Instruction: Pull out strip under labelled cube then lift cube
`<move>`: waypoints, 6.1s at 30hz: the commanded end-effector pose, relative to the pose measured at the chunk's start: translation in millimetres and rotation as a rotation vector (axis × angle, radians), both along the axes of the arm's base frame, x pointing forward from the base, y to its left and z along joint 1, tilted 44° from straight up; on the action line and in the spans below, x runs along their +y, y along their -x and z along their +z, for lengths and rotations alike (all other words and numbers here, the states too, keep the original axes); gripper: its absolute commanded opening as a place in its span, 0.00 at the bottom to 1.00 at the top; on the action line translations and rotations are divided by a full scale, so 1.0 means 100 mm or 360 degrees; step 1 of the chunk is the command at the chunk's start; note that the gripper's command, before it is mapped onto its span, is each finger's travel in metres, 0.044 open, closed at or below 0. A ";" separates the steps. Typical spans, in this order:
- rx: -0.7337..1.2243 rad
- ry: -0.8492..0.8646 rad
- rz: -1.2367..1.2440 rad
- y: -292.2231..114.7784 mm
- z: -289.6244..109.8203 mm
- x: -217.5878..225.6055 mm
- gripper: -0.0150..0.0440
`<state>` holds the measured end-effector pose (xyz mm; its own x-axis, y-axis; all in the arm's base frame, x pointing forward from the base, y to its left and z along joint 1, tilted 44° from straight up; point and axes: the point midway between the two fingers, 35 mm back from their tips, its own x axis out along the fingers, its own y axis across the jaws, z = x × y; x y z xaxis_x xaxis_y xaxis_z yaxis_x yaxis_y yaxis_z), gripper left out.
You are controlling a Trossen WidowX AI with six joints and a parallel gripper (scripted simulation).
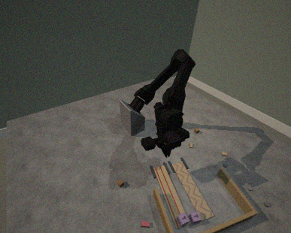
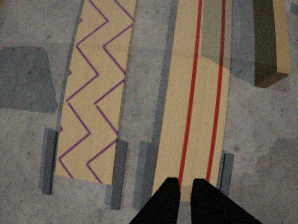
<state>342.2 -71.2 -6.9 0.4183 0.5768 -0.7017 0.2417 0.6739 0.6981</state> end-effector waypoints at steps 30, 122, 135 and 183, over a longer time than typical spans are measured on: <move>0.0513 -0.0128 0.0352 -0.05 -0.63 0.41 0.25; 0.0512 -0.0134 0.0353 -0.09 -0.94 0.73 0.25; 0.0514 -0.0134 0.0353 0.09 -0.92 0.77 0.25; 0.0519 -0.0137 0.0354 0.78 -0.81 0.96 0.25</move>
